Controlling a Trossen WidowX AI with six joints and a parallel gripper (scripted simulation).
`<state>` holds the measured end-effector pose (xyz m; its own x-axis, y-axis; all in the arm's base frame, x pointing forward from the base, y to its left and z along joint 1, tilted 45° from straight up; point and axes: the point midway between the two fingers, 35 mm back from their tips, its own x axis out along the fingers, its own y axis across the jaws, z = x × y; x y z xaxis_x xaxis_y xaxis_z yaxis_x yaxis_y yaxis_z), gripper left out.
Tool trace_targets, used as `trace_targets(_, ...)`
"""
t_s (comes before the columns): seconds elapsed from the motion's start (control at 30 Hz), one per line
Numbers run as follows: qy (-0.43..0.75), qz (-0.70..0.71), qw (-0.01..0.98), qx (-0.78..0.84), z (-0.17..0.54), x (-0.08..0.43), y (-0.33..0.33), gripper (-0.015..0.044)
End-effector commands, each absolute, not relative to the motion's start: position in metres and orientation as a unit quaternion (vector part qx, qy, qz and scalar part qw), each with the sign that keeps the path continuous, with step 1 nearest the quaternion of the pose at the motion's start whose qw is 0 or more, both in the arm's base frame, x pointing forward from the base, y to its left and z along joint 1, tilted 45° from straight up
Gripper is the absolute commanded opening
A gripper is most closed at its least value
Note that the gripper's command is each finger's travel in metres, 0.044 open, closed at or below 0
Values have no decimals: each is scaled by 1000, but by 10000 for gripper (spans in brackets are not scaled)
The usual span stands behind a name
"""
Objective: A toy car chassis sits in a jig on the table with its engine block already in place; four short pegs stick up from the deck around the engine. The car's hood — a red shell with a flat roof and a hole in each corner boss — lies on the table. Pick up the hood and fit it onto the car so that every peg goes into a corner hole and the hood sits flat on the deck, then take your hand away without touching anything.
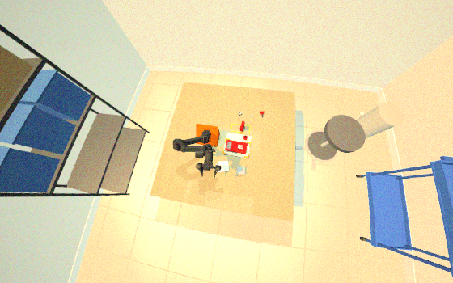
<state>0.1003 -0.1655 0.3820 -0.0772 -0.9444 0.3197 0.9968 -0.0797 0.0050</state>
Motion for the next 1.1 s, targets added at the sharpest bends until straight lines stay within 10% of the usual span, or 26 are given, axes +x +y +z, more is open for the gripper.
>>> trace_targets(0.0,-113,-723,671,-120,382,102,-165,414)
trace_targets(0.53,-127,-574,803,-96,369,243,-151,0)
trace_targets(1.07,-49,-416,908,16,295,372,-93,0)
